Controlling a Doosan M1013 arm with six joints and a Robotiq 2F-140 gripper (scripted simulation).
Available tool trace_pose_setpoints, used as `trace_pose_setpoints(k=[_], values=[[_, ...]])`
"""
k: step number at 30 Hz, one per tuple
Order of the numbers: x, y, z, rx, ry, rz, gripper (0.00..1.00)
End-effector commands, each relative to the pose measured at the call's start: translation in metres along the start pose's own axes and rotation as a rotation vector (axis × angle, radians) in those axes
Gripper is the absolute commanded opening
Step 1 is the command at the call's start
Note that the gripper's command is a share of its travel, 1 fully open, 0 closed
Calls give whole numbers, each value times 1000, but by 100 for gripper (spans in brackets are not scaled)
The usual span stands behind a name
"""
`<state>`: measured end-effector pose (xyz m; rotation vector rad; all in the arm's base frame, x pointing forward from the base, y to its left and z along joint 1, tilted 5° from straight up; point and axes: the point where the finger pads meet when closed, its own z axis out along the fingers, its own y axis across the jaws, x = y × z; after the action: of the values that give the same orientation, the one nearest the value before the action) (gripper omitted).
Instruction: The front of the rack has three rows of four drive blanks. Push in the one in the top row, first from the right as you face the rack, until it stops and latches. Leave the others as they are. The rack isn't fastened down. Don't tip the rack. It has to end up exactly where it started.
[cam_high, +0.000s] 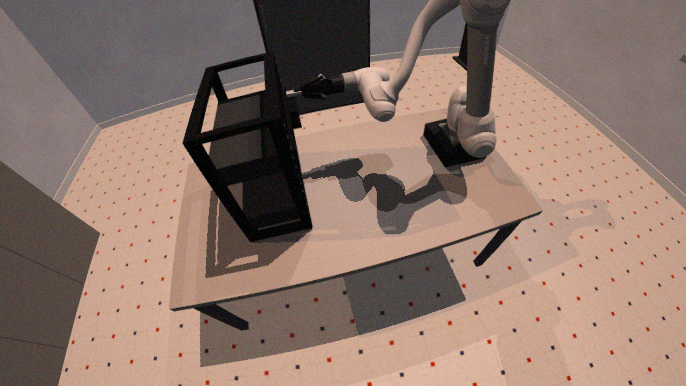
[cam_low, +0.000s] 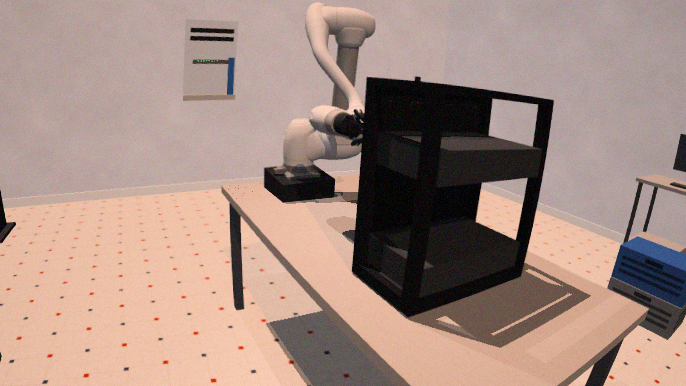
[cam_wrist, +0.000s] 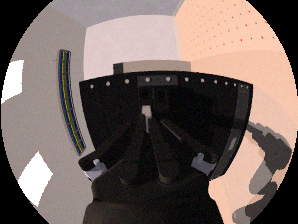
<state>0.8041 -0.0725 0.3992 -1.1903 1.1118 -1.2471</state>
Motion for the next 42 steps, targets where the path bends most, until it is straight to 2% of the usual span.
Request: trace_pose_setpoints(k=[1, 19, 23, 27, 29, 36, 42], values=[[0, 0, 0, 0, 0, 0, 0], [0, 0, -3, 0, 0, 0, 0], [0, 0, -16, 0, 0, 0, 0], [0, 0, -39, 0, 0, 0, 0], [0, 0, -39, 0, 0, 0, 0], [0, 0, -75, 0, 0, 0, 0], [0, 0, -82, 0, 0, 0, 0]])
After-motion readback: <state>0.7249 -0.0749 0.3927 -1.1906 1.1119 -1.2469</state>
